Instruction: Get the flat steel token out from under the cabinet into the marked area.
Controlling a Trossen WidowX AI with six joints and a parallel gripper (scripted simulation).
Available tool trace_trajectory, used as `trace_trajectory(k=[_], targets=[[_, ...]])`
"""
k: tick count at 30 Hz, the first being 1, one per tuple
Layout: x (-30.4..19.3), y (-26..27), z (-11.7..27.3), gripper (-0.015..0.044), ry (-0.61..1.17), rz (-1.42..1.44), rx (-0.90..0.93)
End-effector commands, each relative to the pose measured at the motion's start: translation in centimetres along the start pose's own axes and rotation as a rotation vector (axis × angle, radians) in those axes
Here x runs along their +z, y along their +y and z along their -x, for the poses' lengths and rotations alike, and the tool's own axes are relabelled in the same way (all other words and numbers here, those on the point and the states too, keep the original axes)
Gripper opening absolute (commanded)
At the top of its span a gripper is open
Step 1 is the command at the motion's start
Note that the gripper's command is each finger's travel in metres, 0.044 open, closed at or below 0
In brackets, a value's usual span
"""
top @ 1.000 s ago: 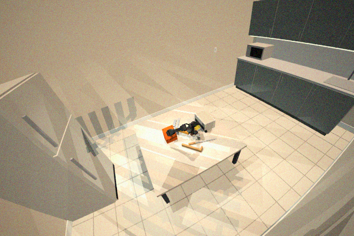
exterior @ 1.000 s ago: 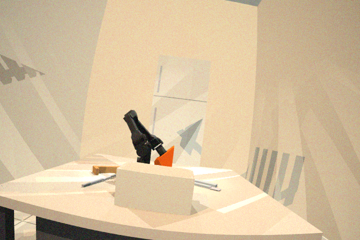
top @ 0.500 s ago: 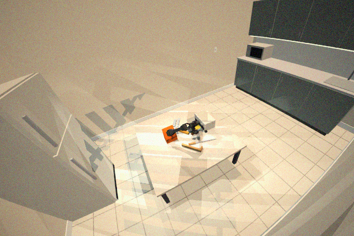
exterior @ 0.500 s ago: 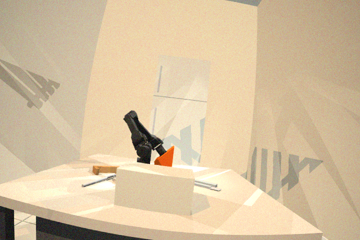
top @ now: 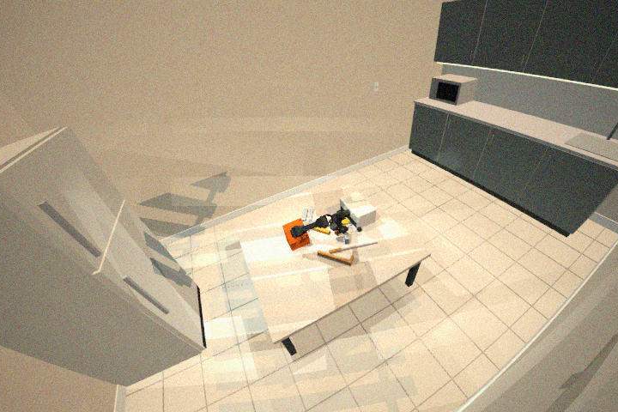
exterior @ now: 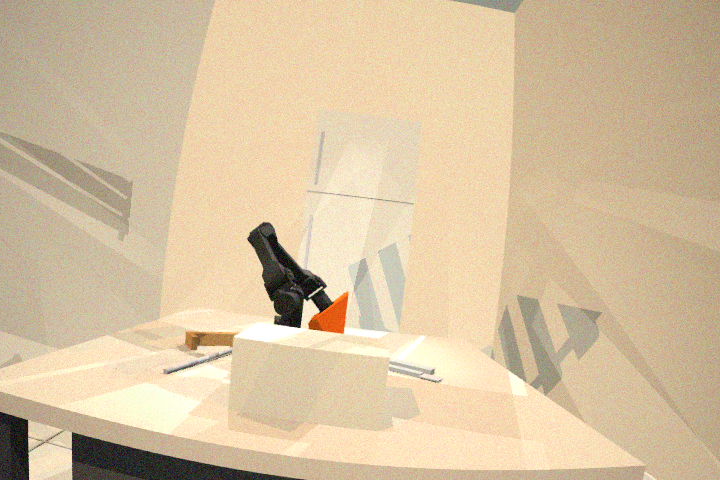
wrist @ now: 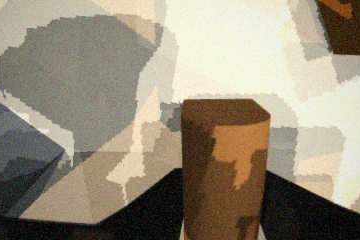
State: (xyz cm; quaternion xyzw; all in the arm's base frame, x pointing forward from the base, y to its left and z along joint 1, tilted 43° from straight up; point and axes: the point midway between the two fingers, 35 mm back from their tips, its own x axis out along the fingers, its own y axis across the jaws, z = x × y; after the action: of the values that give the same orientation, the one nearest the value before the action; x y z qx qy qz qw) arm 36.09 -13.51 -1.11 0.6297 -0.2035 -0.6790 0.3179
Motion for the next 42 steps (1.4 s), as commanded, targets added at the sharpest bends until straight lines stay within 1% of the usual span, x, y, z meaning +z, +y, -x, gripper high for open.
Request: trace_trajectory(k=[1, 42], targets=[[-0.5, 0.0, 0.0, 0.0, 0.001, -0.004, 0.001], [-4.3, 0.1, 0.1, 0.0, 0.002, -0.006, 0.001]])
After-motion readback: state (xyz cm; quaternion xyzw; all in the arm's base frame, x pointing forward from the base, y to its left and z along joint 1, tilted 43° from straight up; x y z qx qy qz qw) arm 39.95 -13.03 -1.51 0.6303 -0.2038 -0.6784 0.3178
